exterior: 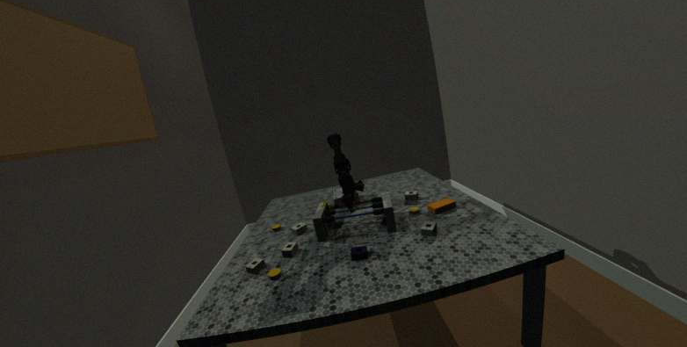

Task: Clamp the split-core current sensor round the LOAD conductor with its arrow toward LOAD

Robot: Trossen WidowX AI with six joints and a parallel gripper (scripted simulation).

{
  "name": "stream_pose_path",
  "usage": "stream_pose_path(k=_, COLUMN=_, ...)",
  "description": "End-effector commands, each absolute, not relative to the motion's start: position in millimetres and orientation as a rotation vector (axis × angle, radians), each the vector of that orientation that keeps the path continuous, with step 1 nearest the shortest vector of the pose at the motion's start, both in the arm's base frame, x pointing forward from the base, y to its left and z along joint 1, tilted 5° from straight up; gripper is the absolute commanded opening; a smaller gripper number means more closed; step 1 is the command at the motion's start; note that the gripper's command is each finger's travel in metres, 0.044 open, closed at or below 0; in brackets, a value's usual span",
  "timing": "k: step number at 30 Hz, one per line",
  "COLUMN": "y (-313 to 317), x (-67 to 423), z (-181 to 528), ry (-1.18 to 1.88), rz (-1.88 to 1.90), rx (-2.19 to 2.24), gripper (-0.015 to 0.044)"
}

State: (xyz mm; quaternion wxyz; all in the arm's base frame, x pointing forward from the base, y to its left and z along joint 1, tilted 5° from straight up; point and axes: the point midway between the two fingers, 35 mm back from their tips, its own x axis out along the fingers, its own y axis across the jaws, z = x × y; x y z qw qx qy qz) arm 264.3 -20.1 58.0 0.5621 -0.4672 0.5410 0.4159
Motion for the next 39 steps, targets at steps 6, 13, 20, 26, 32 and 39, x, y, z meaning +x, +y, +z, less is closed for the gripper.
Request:
stream_pose_path(k=6, y=-27.1, x=265.0, z=61.6, ry=1.291, rz=0.955, rx=-1.116, gripper=0.0)
stream_pose_path(k=13, y=-27.1, x=265.0, z=61.6, ry=1.291, rz=0.955, rx=-1.116, gripper=0.0)
stream_pose_path(k=20, y=-27.1, x=265.0, z=61.6, ry=1.291, rz=0.955, rx=-1.116, gripper=0.0)
stream_pose_path(k=26, y=-27.1, x=265.0, z=61.6, ry=1.291, rz=0.955, rx=-1.116, gripper=0.0)
stream_pose_path(k=32, y=-27.1, x=265.0, z=61.6, ry=1.291, rz=0.955, rx=-1.116, gripper=0.0)
stream_pose_path(k=39, y=-20.1, x=264.3, z=58.2, ry=1.274, rz=0.979, rx=-1.1, gripper=0.0)
